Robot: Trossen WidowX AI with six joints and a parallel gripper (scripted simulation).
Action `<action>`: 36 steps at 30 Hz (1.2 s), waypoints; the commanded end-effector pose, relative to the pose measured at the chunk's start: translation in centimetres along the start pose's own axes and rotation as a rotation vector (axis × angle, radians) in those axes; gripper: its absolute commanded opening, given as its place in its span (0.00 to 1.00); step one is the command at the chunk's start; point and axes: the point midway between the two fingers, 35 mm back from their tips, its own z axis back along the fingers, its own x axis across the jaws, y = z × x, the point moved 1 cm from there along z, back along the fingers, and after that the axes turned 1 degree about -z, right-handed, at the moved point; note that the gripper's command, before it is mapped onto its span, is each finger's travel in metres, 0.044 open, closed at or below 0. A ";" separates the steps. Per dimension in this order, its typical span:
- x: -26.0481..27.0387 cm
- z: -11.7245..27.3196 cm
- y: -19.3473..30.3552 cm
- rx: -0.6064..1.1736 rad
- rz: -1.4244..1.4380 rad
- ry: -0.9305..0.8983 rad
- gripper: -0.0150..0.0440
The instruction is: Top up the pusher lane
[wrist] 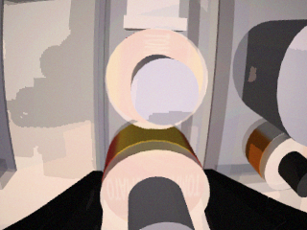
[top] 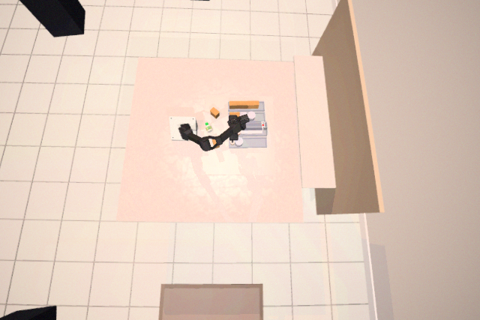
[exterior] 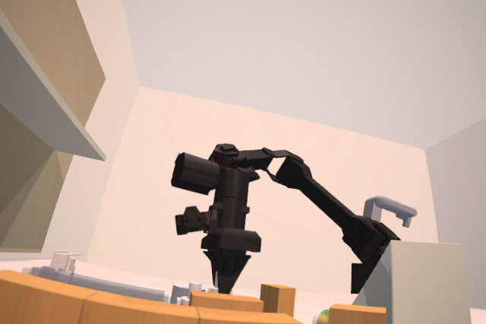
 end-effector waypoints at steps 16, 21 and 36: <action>-0.1 -0.6 -0.6 -0.021 -0.016 0.006 0.25; -0.1 -0.8 -0.6 -0.021 -0.016 0.006 0.25; -0.1 -1.4 -0.5 -0.021 -0.015 0.006 0.25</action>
